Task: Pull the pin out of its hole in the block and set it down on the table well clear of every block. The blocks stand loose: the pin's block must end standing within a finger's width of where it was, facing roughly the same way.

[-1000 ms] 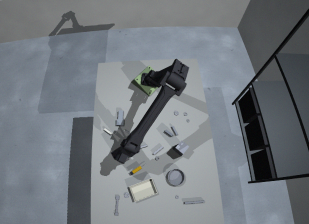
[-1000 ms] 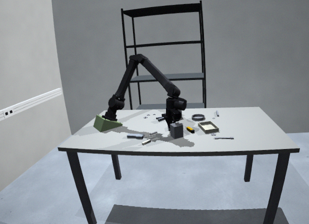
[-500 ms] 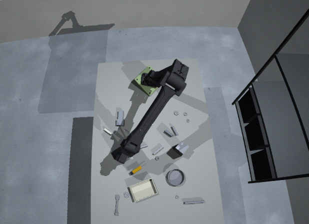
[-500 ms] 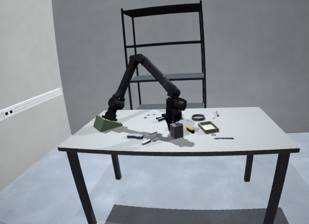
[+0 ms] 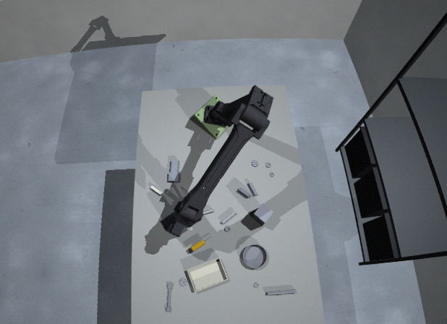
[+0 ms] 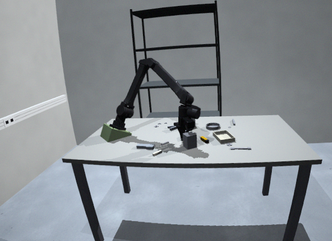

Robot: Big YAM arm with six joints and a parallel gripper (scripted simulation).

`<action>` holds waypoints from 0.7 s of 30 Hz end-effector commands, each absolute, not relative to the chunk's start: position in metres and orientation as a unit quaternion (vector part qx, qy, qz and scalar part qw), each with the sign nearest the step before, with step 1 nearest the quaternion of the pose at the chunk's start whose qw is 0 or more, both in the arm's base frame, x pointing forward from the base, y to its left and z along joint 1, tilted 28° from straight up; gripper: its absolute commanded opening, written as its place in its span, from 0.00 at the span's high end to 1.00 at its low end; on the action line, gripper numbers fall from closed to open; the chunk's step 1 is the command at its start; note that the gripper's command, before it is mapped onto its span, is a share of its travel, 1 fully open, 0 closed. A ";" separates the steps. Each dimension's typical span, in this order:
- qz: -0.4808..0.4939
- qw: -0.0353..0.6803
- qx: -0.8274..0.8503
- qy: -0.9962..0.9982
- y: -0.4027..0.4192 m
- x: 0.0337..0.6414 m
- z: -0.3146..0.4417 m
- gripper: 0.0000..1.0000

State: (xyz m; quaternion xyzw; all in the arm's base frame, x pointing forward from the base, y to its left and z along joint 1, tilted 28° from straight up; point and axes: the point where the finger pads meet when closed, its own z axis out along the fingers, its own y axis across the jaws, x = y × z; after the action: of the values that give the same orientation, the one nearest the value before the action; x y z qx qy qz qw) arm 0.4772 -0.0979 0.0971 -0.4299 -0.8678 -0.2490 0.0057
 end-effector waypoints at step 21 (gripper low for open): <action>-0.249 -0.005 -0.416 -0.875 -0.100 0.491 0.113 1.00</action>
State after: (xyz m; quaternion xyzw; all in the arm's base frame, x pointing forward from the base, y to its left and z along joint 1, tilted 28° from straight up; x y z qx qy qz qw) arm 0.4753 -0.0972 0.0971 -0.4281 -0.8688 -0.2487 0.0092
